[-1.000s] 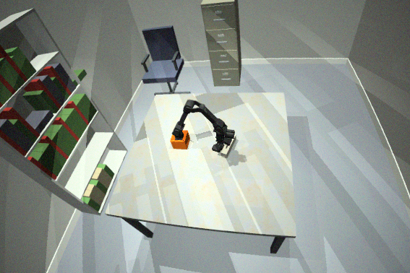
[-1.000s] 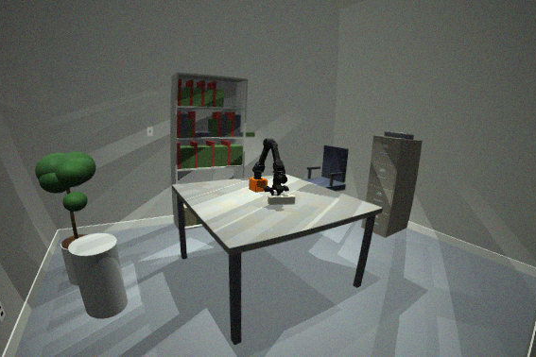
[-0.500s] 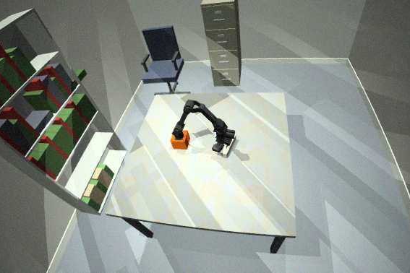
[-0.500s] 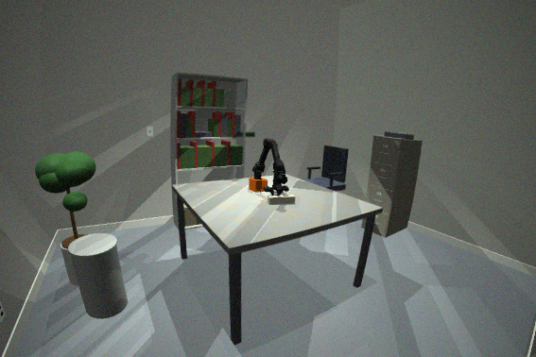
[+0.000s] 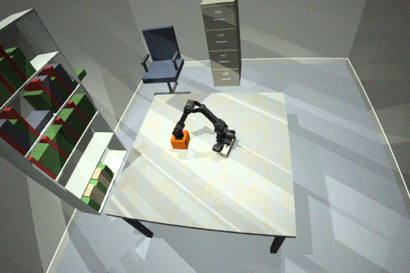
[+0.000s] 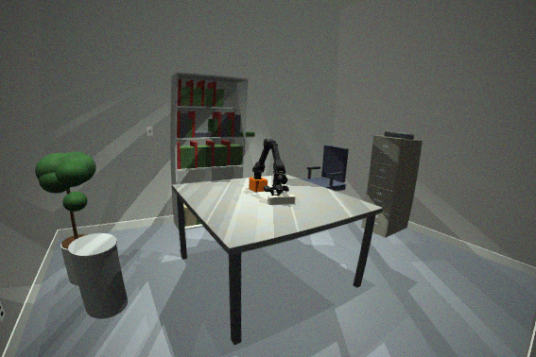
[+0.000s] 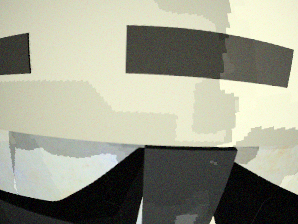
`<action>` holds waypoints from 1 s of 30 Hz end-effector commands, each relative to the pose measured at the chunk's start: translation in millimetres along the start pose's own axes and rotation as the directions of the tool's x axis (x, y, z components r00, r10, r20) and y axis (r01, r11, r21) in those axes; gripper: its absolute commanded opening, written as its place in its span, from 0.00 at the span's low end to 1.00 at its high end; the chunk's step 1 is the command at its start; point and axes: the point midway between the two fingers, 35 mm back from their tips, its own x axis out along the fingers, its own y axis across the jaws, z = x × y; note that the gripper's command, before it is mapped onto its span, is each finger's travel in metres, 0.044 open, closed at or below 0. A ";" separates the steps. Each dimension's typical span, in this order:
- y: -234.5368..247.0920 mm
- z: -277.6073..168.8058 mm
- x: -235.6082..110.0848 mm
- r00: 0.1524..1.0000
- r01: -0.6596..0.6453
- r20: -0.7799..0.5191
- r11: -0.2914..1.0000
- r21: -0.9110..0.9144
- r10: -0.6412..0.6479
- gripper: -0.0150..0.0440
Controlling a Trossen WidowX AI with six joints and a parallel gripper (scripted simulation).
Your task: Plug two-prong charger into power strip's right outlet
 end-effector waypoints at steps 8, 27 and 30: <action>0.7 14.5 -2.8 0.999 -0.006 0.031 1.000 0.000 0.006 0.25; 0.7 21.4 -3.0 0.999 -0.006 0.032 1.000 -0.001 0.006 0.25; 0.7 21.3 -3.0 0.999 -0.006 0.032 1.000 -0.001 0.006 0.25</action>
